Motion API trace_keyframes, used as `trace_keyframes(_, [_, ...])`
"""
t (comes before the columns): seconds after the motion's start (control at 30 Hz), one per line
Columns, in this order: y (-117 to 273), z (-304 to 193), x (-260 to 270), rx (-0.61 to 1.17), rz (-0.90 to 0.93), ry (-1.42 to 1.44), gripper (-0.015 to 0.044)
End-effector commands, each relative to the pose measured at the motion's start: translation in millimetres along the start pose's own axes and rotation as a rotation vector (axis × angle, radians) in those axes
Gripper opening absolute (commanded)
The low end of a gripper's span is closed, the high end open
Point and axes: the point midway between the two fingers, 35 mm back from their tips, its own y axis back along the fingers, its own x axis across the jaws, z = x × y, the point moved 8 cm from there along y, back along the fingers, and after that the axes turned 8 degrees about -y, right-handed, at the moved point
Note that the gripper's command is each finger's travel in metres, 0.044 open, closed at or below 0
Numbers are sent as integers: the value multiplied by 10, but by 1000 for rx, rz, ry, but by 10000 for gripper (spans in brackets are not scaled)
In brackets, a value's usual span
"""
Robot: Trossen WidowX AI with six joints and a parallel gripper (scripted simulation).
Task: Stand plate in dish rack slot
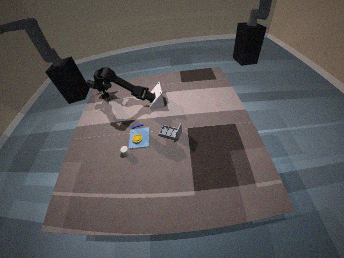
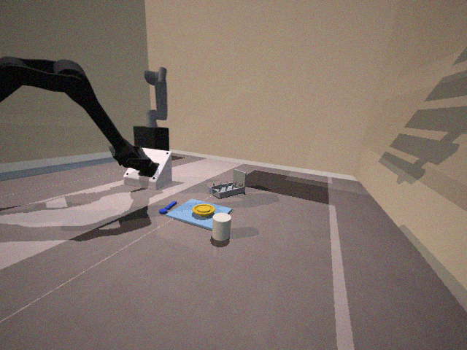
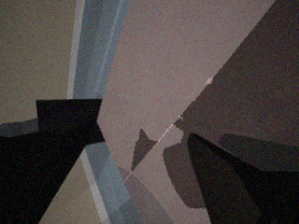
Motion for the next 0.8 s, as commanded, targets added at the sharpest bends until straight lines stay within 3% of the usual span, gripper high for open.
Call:
trace_keyframes(0.0, [0, -1, -1, 0, 0, 1, 400])
trace_keyframes(0.77, [181, -383, -251, 125, -26, 267, 400])
